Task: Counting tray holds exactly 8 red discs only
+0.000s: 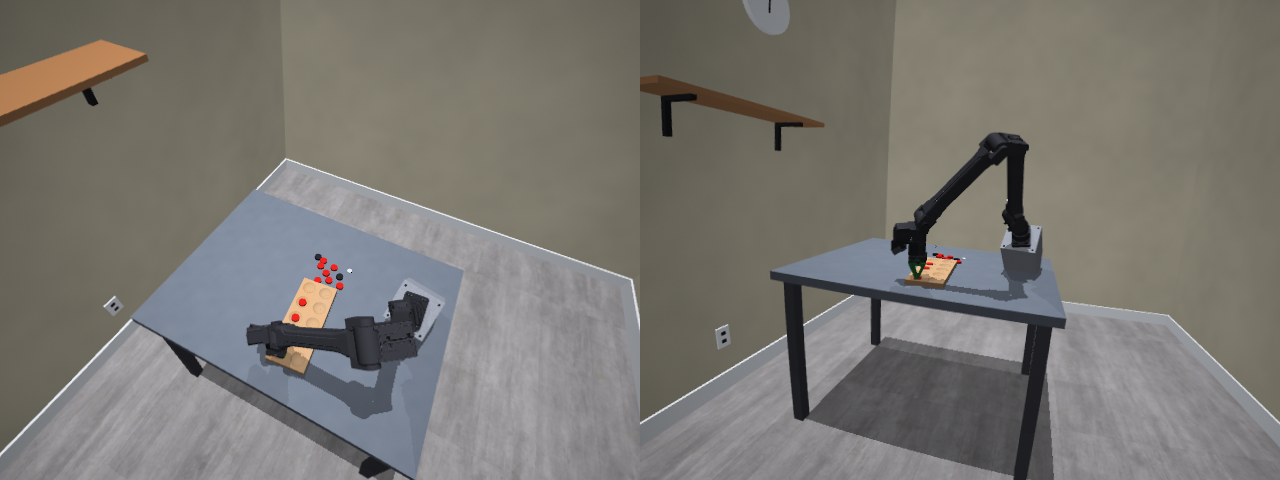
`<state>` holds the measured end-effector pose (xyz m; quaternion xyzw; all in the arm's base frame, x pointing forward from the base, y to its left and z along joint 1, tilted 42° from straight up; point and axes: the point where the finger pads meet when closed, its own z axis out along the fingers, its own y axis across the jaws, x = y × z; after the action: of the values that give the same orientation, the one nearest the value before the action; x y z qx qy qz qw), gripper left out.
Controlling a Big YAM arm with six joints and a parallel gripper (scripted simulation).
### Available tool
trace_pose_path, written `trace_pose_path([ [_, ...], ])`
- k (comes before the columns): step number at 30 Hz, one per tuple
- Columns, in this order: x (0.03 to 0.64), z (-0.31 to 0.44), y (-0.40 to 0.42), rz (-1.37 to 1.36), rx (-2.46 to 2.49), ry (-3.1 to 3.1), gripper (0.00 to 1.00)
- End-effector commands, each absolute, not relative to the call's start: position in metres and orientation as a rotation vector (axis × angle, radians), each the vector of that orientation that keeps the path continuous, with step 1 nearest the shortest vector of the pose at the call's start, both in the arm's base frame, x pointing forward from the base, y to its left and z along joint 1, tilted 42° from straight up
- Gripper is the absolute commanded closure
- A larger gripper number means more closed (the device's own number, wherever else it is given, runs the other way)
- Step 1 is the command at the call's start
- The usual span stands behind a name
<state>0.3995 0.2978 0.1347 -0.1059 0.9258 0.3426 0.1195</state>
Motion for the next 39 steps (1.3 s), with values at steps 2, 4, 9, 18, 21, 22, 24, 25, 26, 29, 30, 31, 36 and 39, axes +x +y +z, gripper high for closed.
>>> trace_pose_path([
  [2, 0.411, 0.142, 0.301, 1.0, -0.311, 2.688, 0.63],
  [4, 0.411, 0.142, 0.301, 1.0, -0.311, 2.688, 0.63],
  [9, 0.411, 0.142, 0.301, 1.0, -0.311, 2.688, 0.63],
  [18, 0.404, 0.214, 0.247, 0.996, -0.314, 2.641, 0.63],
  [21, 0.402, 0.222, 0.24, 0.995, -0.314, 2.64, 0.63],
  [22, 0.4, 0.232, 0.232, 0.995, -0.315, 2.64, 0.63],
  [24, 0.399, 0.237, 0.227, 0.994, -0.314, 2.642, 0.63],
  [25, 0.401, 0.223, 0.229, 0.995, -0.308, 2.675, 0.63],
  [26, 0.382, 0.204, 0.236, 1.002, -0.332, 2.722, 0.54],
  [29, 0.383, 0.204, 0.236, 0.998, -0.331, 2.722, 0.54],
  [30, 0.383, 0.204, 0.236, 0.998, -0.331, 2.722, 0.54],
  [31, 0.385, 0.206, 0.234, 0.997, -0.326, 2.717, 0.54],
  [36, 0.391, 0.219, 0.234, 0.997, -0.325, 2.684, 0.54],
  [39, 0.391, 0.219, 0.234, 0.997, -0.323, 2.683, 0.54],
])
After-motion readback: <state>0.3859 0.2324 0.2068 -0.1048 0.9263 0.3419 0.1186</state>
